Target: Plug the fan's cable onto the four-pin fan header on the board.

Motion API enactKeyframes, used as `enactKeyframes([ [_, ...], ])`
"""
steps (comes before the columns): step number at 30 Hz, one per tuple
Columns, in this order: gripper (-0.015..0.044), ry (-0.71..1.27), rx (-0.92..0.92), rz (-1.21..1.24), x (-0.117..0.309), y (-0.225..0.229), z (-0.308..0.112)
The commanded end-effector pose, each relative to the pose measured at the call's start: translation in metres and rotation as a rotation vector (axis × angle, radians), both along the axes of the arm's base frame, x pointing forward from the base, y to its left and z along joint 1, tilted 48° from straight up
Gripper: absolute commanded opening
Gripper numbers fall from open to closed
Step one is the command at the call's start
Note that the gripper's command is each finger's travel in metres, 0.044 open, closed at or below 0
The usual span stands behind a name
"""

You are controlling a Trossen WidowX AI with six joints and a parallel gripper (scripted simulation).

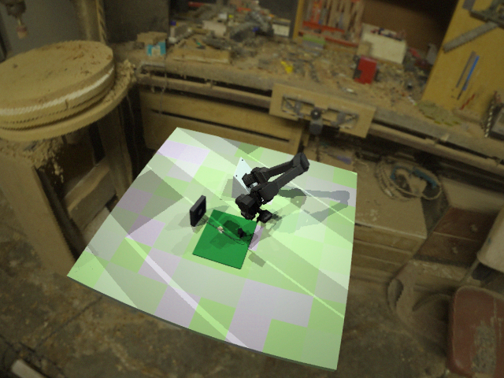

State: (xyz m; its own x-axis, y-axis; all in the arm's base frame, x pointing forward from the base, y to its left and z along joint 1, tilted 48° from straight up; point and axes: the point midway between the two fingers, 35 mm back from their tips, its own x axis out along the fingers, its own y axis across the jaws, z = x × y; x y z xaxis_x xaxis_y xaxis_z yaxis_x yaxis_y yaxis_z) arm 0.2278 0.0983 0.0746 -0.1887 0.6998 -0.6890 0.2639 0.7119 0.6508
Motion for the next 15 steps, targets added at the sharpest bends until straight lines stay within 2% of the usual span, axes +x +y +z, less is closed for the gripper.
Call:
enactKeyframes([
  [1, 0.0440, -0.177, 0.042, 0.152, 0.021, -0.015, 0.007],
  [11, 0.0440, -0.728, 0.194, 0.667, 0.067, -0.069, 0.025],
  [15, 0.0440, -0.809, 0.216, 0.740, 0.072, -0.077, 0.027],
])
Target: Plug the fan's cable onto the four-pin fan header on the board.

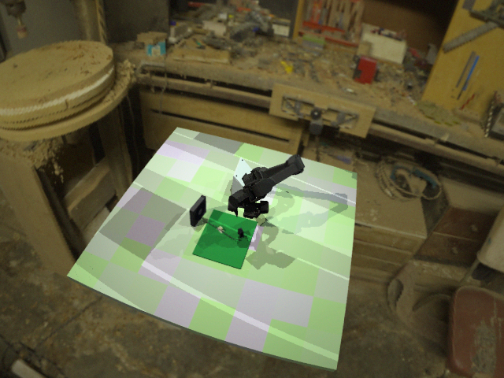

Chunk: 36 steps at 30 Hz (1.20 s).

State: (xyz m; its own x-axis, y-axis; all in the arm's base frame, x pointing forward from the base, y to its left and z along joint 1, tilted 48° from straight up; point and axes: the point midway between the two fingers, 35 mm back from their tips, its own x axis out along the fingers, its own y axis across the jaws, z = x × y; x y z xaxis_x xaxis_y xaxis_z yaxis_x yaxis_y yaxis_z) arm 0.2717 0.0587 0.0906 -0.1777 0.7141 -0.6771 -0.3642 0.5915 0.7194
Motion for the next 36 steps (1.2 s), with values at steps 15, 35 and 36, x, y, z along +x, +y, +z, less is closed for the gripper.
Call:
enactKeyframes([
  [15, 0.0440, -0.344, 0.083, 0.299, 0.028, -0.036, 0.010],
  [35, 0.0440, -0.346, 0.087, 0.298, 0.012, 0.038, -0.058],
  [36, 0.0440, -0.346, 0.087, 0.298, 0.012, 0.039, -0.059],
])
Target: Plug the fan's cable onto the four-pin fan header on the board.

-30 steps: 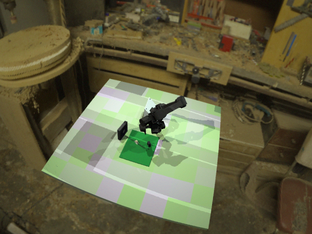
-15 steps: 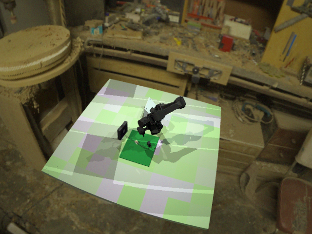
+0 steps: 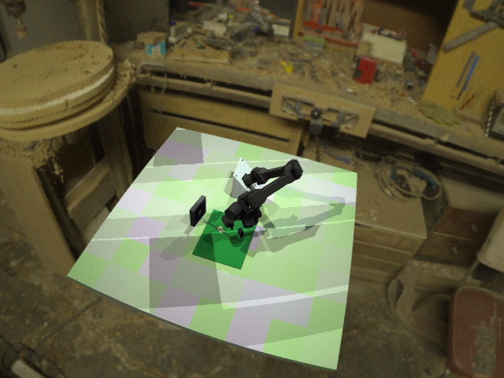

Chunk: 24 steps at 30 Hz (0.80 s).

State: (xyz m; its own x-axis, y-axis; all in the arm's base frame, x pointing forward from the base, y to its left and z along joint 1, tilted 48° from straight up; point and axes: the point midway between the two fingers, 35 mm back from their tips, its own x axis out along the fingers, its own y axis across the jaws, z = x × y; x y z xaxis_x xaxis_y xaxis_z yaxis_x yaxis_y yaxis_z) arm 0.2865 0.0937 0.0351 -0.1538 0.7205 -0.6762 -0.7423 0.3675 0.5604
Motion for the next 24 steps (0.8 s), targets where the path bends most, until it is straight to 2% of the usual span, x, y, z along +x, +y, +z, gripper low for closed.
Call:
enactKeyframes([
  [1, 0.0440, 0.009, 0.003, -0.002, -0.003, 0.005, -0.005],
  [24, 0.0440, 0.009, 0.005, -0.002, -0.009, 0.033, -0.030],
])
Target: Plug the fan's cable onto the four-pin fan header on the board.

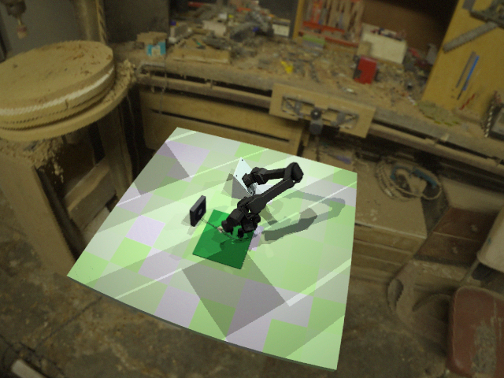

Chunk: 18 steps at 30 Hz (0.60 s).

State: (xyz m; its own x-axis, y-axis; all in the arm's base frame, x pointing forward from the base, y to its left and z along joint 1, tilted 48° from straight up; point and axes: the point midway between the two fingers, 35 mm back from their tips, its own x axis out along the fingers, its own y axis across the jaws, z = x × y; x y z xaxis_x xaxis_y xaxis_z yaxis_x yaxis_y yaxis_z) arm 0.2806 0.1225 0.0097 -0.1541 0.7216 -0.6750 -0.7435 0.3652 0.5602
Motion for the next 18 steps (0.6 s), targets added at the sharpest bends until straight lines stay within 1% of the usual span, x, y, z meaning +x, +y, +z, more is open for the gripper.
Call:
enactKeyframes([
  [1, 0.0440, 0.010, 0.004, -0.004, -0.0039, 0.0052, -0.0053],
  [8, 0.0440, 0.011, 0.004, -0.004, -0.0049, 0.0081, -0.0078],
  [18, 0.0178, 0.002, 0.002, 0.001, -0.0027, 0.0071, -0.0061],
])
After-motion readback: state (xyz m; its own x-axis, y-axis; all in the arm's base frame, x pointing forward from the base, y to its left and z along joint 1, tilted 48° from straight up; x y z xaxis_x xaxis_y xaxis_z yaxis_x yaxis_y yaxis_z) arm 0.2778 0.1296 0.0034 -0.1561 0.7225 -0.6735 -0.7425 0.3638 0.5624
